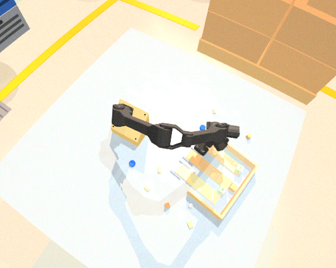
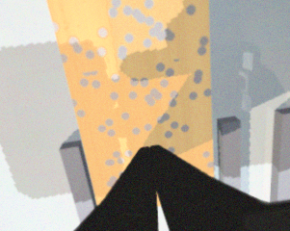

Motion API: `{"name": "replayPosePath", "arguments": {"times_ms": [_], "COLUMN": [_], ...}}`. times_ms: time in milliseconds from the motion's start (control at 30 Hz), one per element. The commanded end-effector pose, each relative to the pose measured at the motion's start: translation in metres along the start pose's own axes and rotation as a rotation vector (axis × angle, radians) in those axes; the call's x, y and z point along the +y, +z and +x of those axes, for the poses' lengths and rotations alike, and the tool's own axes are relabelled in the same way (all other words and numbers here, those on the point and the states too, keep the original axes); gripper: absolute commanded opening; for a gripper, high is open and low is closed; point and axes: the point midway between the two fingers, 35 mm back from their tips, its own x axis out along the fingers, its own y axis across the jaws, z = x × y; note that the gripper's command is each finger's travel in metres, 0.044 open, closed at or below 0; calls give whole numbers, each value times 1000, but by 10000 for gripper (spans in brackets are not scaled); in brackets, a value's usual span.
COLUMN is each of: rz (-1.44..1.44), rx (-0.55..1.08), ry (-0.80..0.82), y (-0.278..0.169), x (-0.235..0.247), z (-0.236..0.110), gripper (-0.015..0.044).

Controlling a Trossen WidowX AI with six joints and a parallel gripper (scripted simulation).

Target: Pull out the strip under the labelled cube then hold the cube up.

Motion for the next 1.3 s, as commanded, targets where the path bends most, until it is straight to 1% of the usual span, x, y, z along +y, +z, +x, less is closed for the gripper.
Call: {"name": "replayPosePath", "arguments": {"times_ms": [0,1267], "rz": [-3,-3], "rx": [1,1], "ry": [-4,-4], "y": [0,3], "x": [0,2], "z": [2,6], "gripper": [0,0]}}
